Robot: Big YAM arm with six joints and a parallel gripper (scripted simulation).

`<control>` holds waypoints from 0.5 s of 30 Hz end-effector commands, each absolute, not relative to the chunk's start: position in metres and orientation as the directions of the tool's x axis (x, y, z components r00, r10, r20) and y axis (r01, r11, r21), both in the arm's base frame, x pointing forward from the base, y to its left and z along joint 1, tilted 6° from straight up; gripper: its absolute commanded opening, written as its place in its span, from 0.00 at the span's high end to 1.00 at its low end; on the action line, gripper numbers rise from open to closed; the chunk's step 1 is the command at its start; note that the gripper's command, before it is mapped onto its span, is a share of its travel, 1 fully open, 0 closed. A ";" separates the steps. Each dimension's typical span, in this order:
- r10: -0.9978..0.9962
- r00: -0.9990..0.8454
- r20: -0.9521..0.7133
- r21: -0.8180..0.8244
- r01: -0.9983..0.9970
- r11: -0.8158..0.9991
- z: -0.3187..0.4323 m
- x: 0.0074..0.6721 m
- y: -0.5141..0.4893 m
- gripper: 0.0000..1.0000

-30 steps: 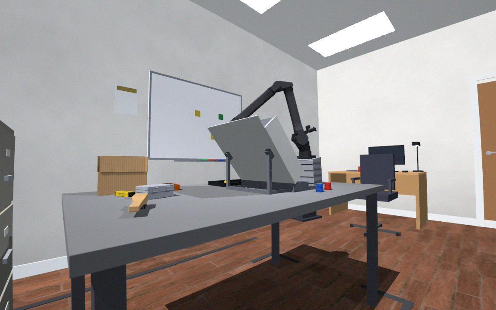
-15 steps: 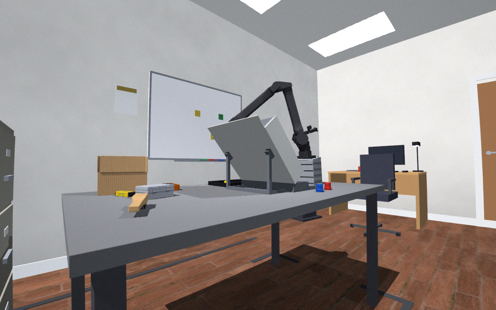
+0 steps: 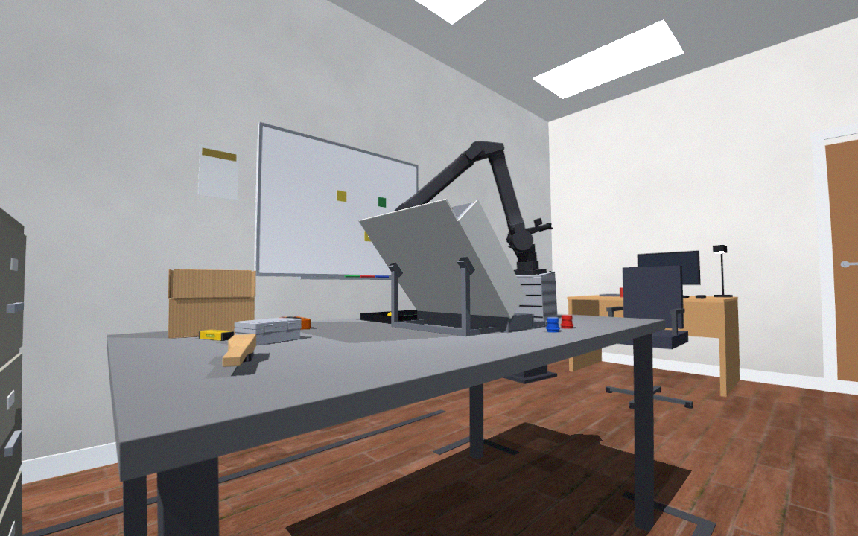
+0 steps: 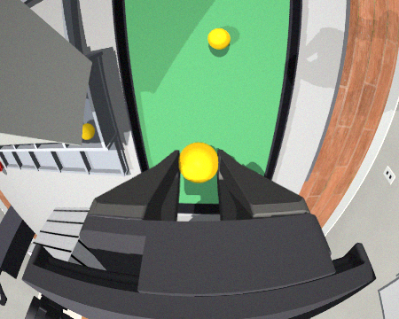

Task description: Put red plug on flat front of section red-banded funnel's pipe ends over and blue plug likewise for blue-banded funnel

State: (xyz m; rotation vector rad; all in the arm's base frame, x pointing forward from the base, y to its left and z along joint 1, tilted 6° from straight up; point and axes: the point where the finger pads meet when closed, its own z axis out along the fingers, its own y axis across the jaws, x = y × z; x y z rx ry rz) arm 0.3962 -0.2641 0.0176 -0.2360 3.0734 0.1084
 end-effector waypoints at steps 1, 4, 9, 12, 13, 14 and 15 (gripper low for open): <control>-0.152 -0.984 -0.089 0.043 -0.156 0.987 0.041 0.385 -0.275 1.00; -0.152 -0.984 -0.088 0.044 -0.156 0.987 0.047 0.371 -0.274 1.00; -0.152 -0.985 -0.085 0.047 -0.156 0.987 0.057 0.348 -0.273 1.00; -0.153 -0.984 -0.088 0.044 -0.157 0.987 0.057 0.348 -0.273 1.00; -0.153 -0.984 -0.090 0.042 -0.158 0.987 0.057 0.348 -0.273 1.00; -0.154 -0.984 -0.093 0.039 -0.158 0.987 0.057 0.348 -0.273 1.00; -0.155 -0.983 -0.096 0.037 -0.159 0.987 0.057 0.348 -0.273 1.00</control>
